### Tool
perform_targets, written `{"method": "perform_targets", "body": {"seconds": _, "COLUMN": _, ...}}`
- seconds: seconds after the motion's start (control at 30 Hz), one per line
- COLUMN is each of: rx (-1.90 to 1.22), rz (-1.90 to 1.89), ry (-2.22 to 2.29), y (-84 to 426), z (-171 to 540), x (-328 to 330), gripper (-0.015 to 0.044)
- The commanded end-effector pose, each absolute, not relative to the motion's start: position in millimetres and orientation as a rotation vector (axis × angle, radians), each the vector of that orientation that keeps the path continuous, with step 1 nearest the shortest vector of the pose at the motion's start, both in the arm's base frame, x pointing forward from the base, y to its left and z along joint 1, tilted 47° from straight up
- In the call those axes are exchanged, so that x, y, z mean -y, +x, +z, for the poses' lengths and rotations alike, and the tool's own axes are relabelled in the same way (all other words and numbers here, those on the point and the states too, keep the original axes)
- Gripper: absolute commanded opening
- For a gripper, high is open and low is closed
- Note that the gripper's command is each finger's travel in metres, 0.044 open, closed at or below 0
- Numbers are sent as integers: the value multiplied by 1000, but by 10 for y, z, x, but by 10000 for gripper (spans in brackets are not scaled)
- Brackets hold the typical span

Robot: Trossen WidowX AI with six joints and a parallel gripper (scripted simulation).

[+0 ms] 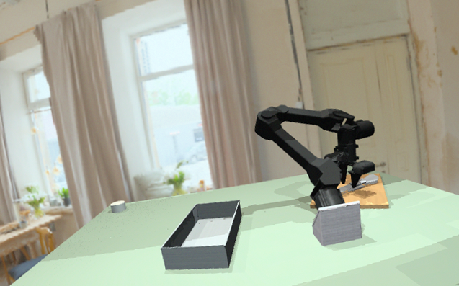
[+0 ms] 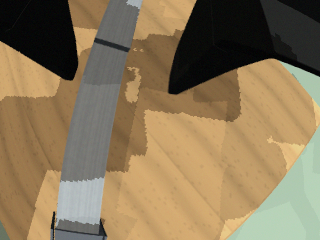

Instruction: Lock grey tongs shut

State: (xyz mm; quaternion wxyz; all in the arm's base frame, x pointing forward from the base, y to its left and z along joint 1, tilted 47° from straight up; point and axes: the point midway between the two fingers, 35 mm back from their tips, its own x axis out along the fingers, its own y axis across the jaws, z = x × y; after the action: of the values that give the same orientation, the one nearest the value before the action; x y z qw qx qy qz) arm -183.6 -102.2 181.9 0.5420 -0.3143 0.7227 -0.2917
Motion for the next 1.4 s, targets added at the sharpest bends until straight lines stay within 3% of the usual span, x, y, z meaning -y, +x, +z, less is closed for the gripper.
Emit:
{"method": "perform_targets", "body": {"seconds": 0.0, "rx": -1717, "rz": -692, "ry": -747, "y": -1837, "z": 1820, "x": 1022, "gripper": 349}}
{"method": "perform_targets", "body": {"seconds": 0.13, "rx": -1717, "rz": -692, "ry": -747, "y": -1837, "z": 1820, "x": 1022, "gripper": 440}}
{"method": "perform_targets", "body": {"seconds": 0.37, "rx": -1732, "rz": -667, "ry": -712, "y": -1962, "z": 1768, "x": 848, "gripper": 440}}
{"method": "perform_targets", "body": {"seconds": 0.77, "rx": -1713, "rz": -584, "ry": -665, "y": -2266, "z": 1367, "x": -427, "gripper": 440}}
{"method": "perform_targets", "body": {"seconds": 1.37, "rx": -1725, "rz": -644, "ry": -564, "y": -2191, "z": 1647, "x": -668, "gripper": 440}}
